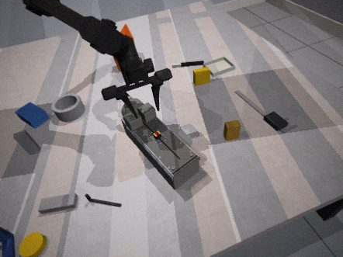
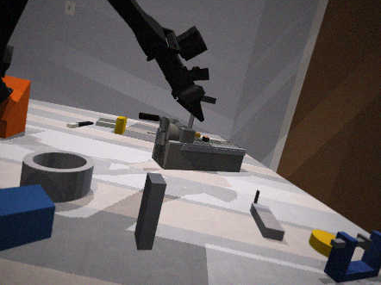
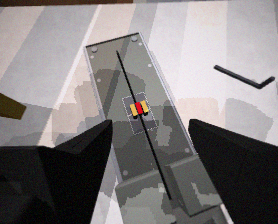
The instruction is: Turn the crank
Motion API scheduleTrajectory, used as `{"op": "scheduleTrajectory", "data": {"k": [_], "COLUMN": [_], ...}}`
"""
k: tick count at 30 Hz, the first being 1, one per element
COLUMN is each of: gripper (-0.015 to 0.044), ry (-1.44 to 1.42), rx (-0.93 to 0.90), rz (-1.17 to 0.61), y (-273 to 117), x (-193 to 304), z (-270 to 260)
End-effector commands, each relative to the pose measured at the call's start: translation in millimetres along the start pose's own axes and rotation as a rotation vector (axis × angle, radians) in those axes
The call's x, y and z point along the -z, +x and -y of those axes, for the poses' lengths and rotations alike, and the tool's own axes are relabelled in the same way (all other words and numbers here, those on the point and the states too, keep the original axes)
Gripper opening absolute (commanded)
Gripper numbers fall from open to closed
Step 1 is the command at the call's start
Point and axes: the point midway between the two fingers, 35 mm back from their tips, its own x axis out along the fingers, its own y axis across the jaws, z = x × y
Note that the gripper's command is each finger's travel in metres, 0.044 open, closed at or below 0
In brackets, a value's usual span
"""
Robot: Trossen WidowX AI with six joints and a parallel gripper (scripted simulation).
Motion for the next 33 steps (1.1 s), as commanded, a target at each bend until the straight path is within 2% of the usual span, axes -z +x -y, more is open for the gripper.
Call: {"op": "scheduleTrajectory", "data": {"k": [1,4,5,22,33], "gripper": [0.0368,0.0440,0.0440,0.0000,0.0000], "ry": [0.000,0.000,0.000,0.000,0.000], "rx": [0.001,0.001,0.001,0.001,0.000], "rz": [0.000,0.000,0.000,0.000,0.000], "y": [0.0,0.0,0.0,0.0,0.0], "x": [0.0,0.0,0.0,0.0,0.0], "z": [0.2,0.2,0.2,0.2,0.0]}}
